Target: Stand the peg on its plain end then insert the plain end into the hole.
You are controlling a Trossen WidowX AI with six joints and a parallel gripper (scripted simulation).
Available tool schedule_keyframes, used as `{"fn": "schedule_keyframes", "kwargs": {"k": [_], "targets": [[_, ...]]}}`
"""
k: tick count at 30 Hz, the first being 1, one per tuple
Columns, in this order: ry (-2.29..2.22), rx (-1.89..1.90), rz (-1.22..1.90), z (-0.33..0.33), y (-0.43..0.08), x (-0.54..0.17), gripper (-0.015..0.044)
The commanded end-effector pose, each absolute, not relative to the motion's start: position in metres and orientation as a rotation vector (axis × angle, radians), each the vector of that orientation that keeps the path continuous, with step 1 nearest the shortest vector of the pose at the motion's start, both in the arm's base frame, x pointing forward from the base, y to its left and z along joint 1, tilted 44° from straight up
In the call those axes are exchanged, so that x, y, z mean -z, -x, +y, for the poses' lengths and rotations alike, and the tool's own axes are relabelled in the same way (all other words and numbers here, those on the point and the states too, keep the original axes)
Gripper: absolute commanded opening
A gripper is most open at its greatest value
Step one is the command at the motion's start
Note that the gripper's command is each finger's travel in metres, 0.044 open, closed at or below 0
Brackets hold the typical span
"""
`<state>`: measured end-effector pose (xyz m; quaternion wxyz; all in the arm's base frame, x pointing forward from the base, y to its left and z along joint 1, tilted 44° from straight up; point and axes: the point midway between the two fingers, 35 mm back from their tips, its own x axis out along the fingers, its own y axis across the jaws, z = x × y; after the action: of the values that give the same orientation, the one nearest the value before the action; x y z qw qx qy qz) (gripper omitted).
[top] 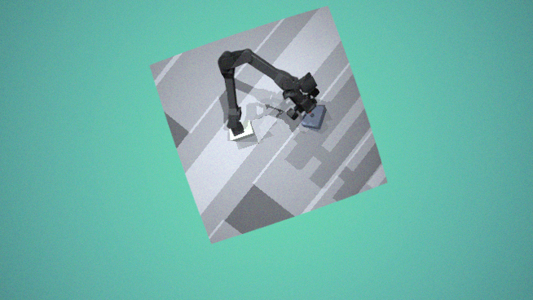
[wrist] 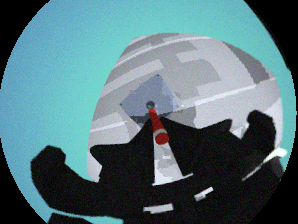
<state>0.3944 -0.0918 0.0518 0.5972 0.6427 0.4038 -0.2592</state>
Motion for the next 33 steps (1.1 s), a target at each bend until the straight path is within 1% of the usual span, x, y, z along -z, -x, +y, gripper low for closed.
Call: {"fn": "schedule_keyframes", "kwargs": {"k": [1, 33], "targets": [[-1.496, 0.614, 0.936, -0.092, -0.397, -0.045, 0.0000], [-1.483, 0.605, 0.934, -0.086, -0.413, -0.021, 0.0000]]}}
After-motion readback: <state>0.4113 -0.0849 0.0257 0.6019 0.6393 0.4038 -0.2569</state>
